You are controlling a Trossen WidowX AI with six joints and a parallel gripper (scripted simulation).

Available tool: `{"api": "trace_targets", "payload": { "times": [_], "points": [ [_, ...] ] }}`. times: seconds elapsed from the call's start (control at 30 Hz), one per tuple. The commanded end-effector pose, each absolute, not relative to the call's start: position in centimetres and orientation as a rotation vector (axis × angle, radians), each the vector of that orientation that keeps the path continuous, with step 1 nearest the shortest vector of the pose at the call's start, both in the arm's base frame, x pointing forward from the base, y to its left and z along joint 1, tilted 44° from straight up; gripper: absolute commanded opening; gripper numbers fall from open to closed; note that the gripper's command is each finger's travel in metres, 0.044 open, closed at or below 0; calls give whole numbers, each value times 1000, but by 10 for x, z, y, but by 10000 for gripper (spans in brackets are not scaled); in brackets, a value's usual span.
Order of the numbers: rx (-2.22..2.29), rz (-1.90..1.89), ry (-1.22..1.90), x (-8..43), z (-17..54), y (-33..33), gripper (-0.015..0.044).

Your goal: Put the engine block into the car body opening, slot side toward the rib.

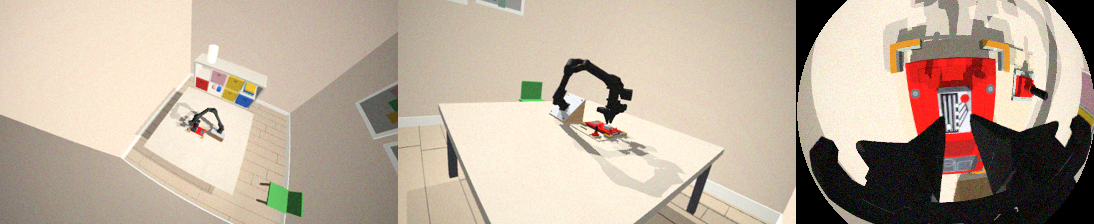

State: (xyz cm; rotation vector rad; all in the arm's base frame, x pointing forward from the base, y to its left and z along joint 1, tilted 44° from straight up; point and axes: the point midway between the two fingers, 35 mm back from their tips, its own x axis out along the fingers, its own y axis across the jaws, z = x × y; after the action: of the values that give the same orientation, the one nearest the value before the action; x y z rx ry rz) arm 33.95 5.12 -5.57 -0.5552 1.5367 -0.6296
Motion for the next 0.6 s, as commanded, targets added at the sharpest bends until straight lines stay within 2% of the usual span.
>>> {"api": "trace_targets", "payload": {
  "times": [0.0, 0.03, 0.57],
  "points": [
    [-551, -631, 1539, 339, -56, 52, 20],
    [-551, -631, 1539, 339, -56, 52, 0],
    [-551, -631, 1539, 339, -56, 52, 0]
  ]
}}
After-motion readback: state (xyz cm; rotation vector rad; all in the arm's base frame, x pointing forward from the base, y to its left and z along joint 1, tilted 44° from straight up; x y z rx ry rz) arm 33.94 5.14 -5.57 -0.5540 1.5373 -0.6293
